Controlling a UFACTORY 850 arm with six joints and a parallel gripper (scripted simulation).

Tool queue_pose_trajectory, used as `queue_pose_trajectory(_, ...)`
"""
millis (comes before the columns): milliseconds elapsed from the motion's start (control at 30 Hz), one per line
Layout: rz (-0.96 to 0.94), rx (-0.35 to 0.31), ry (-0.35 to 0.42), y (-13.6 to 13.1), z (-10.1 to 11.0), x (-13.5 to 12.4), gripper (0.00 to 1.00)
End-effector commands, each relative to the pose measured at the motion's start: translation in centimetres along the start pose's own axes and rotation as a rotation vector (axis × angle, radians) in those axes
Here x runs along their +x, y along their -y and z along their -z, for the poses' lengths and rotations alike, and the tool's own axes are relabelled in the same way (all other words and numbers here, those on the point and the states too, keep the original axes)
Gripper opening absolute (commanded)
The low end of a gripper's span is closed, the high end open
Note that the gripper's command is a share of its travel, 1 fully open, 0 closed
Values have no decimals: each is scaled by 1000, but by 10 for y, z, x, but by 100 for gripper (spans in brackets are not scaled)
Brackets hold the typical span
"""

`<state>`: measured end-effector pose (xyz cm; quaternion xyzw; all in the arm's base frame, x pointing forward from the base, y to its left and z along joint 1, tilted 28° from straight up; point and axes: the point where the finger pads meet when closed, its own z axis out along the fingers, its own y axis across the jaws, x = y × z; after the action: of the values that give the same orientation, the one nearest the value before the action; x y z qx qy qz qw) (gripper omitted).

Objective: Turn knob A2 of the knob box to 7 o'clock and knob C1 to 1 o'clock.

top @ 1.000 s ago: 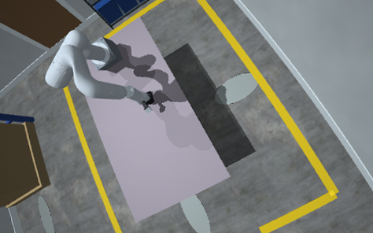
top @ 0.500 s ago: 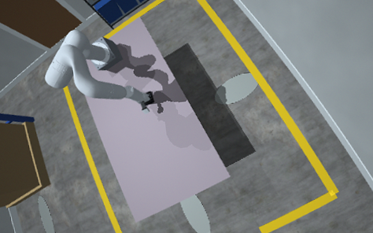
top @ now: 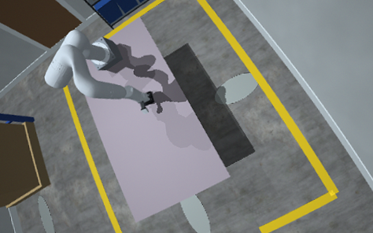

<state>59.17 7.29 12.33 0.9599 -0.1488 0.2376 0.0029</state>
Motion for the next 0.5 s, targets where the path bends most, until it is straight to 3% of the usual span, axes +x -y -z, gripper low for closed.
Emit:
queue_pose_trajectory(0,-4,4,-4,0,0,1,8)
queue_pose_trajectory(400,-4,4,-4,0,0,1,8)
queue_pose_trajectory(433,-4,4,-4,0,0,1,19)
queue_pose_trajectory(467,-4,4,-4,0,0,1,19)
